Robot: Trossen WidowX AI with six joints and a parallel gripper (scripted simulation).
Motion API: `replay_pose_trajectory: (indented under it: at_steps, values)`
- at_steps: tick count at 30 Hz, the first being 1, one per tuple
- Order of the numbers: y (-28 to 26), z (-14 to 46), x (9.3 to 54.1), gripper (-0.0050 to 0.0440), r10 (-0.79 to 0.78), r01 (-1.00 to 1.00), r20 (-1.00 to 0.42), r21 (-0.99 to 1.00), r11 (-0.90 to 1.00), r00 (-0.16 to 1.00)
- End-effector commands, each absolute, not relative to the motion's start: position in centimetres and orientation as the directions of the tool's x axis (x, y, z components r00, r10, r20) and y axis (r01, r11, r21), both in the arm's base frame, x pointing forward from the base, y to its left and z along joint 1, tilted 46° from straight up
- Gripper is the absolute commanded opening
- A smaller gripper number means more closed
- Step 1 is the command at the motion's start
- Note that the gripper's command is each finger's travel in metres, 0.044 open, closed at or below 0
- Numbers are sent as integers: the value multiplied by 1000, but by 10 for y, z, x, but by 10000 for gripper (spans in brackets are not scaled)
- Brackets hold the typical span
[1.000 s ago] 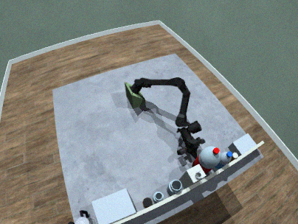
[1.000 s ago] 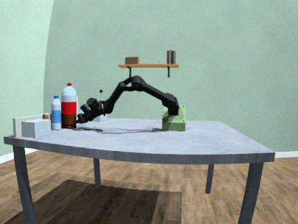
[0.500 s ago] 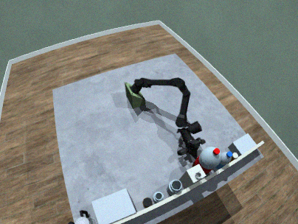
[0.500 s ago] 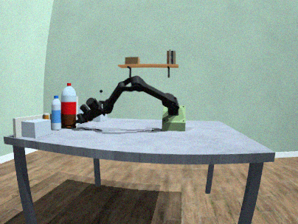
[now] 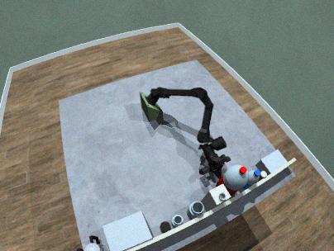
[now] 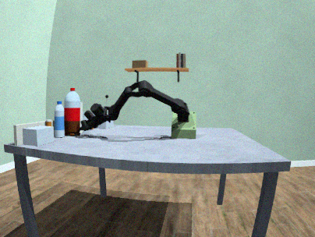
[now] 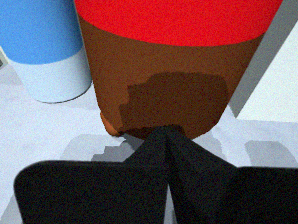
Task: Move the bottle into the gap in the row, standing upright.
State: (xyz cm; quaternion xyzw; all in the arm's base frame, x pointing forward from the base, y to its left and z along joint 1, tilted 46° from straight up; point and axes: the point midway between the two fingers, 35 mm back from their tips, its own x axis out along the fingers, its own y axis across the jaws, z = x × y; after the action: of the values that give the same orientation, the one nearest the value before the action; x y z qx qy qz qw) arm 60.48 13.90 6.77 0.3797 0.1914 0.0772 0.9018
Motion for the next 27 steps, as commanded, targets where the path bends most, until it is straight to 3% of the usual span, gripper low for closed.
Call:
replay_pose_trajectory:
  at_steps: [1,27]
  values:
    - [137,75,610,-50,282,-5,-271,713,701,920]
    - [139,84,604,-50,283,-13,-259,715,699,923]
